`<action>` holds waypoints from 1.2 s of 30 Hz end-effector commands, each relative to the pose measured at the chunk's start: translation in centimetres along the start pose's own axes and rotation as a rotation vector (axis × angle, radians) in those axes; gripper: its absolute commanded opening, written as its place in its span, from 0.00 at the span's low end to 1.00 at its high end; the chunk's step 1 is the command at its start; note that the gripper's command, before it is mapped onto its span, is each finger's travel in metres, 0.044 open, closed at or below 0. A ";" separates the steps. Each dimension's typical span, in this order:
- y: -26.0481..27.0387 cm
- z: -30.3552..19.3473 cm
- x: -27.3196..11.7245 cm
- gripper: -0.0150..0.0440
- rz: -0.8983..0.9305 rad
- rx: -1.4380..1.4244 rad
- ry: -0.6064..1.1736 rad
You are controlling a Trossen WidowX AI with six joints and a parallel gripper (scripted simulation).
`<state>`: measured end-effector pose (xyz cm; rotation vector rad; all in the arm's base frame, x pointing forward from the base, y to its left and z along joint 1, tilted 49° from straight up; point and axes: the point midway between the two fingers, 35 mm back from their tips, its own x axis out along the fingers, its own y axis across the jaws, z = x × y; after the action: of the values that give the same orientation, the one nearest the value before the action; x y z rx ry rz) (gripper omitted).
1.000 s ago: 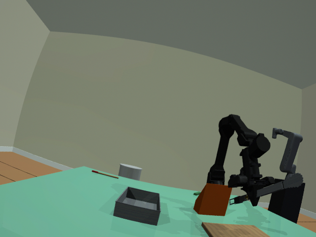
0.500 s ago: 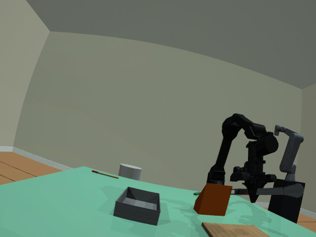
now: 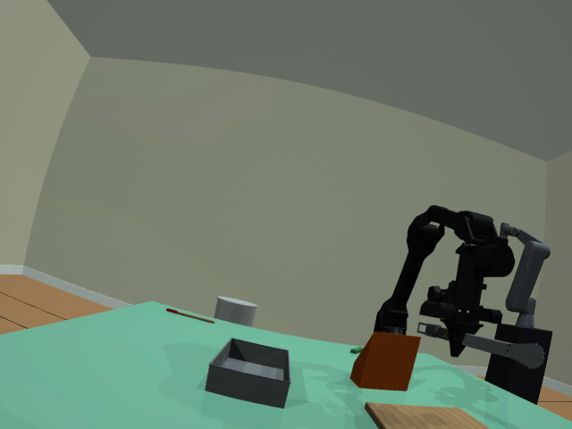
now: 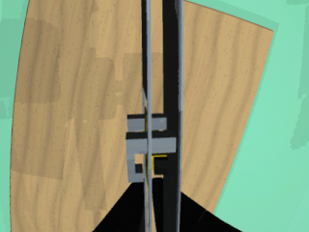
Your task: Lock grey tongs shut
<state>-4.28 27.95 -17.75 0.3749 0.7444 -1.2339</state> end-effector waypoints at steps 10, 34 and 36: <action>0.0 -0.1 0.2 0.00 0.006 0.006 -0.009; 0.2 -0.4 4.1 0.00 0.006 0.006 -0.009; 0.2 -0.4 4.4 0.00 0.006 0.006 -0.009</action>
<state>-3.75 25.34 -20.80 0.3696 0.7334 -1.2327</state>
